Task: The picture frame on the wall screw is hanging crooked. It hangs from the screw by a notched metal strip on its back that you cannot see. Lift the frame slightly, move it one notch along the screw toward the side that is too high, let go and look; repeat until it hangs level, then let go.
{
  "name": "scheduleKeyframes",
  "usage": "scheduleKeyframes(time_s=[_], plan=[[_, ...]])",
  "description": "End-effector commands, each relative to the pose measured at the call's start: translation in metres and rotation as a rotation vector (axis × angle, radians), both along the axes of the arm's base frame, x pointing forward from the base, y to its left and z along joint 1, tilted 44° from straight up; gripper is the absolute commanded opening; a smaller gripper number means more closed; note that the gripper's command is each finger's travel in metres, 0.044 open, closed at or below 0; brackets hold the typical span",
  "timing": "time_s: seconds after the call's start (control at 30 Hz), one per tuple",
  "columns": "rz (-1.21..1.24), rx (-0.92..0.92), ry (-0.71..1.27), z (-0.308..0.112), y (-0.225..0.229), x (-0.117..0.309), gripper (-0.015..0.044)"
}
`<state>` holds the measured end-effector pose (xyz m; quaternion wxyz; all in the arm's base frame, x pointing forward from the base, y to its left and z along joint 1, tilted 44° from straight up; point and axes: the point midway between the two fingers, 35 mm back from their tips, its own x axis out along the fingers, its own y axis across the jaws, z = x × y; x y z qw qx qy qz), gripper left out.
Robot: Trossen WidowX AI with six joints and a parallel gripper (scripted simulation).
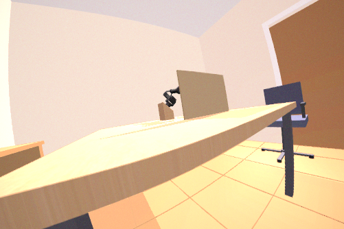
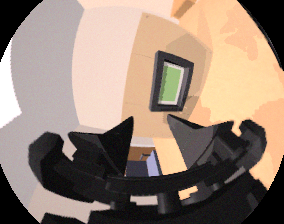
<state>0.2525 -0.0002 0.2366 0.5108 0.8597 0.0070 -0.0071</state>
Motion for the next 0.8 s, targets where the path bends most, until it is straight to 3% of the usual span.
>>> scheduleKeyframes(time_s=[0.0,0.17,0.77], plan=[[-0.055,0.07,-0.016,-0.014,-0.031,-0.001,0.026],[-0.107,0.127,-0.04,-0.024,-0.059,-0.009,0.026],[-0.109,0.129,-0.041,-0.024,-0.06,-0.009,0.026]])
